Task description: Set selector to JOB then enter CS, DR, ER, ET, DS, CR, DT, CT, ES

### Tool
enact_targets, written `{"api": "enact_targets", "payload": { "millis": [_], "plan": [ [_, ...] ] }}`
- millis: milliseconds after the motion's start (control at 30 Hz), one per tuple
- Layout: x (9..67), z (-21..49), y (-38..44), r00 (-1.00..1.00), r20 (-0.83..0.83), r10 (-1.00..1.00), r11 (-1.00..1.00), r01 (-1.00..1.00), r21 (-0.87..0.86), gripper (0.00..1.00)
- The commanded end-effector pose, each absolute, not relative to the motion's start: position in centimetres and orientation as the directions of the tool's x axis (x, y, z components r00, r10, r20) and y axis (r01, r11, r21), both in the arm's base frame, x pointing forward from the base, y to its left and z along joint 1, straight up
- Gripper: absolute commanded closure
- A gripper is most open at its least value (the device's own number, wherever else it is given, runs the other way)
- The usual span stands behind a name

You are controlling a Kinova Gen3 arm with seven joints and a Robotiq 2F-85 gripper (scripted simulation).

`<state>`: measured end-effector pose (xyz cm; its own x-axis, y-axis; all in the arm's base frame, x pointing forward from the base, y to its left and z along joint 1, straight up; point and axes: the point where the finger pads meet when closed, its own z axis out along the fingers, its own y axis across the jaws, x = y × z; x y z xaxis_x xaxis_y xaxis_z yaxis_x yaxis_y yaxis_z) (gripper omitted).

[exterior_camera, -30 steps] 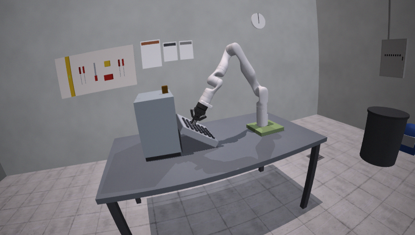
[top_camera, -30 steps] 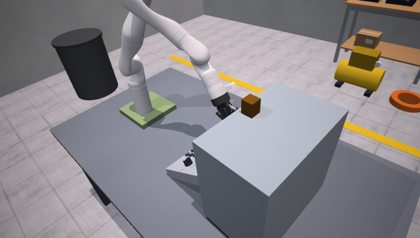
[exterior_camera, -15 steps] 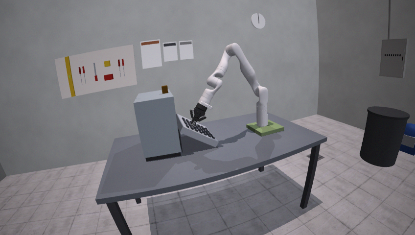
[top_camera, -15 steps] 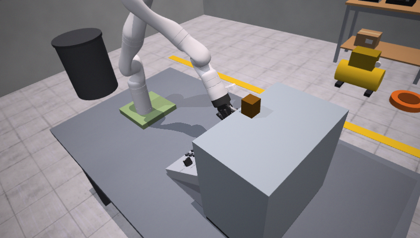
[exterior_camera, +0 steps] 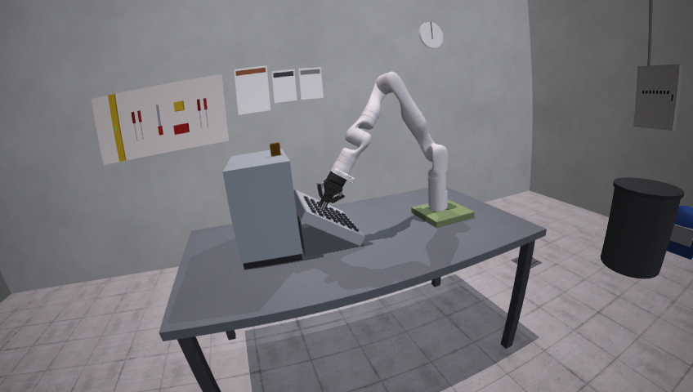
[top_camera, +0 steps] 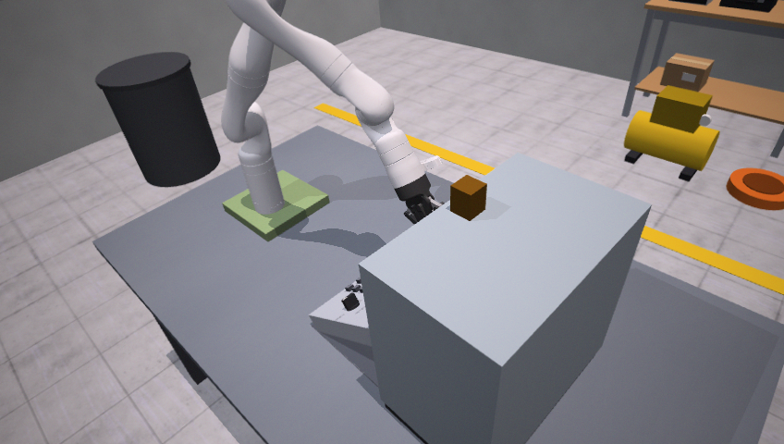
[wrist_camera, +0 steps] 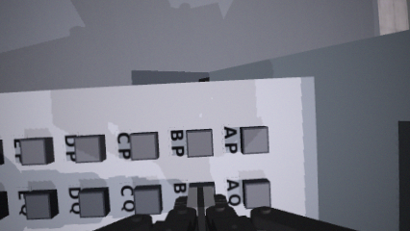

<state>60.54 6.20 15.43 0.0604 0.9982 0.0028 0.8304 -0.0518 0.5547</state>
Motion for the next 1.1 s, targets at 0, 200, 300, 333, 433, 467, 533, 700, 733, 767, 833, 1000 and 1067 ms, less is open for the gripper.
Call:
{"api": "enact_targets", "payload": {
  "millis": [0,200,300,333,433,467,533,700,733,767,833,1000,1067],
  "plan": [
    [60.61,15.52,6.20,0.060,0.003,0.998,-0.052,0.829,0.557,0.90],
    [60.67,15.42,6.20,0.060,0.003,0.998,-0.052,0.829,0.557,0.90],
    [60.71,15.37,6.20,0.060,0.003,0.998,-0.052,0.829,0.557,0.90],
    [60.73,15.34,6.20,0.060,0.003,0.998,-0.052,0.829,0.557,0.90],
    [60.79,15.25,6.19,0.060,0.003,0.998,-0.052,0.829,0.557,0.90],
    [60.81,15.21,6.19,0.060,0.003,0.998,-0.052,0.829,0.557,0.90],
    [60.86,15.14,6.19,0.060,0.003,0.998,-0.052,0.829,0.557,0.90],
    [60.97,14.98,6.18,0.060,0.003,0.998,-0.052,0.829,0.557,0.90],
    [60.99,14.95,6.18,0.060,0.003,0.998,-0.052,0.829,0.557,0.90],
    [60.99,14.95,6.18,0.060,0.003,0.998,-0.052,0.829,0.557,0.90],
    [61.01,14.92,6.18,0.060,0.003,0.998,-0.052,0.829,0.557,0.90],
    [61.08,14.81,6.18,0.060,0.003,0.998,-0.052,0.829,0.557,0.90],
    [61.10,14.78,6.18,0.060,0.003,0.998,-0.052,0.829,0.557,0.90]
  ]
}}
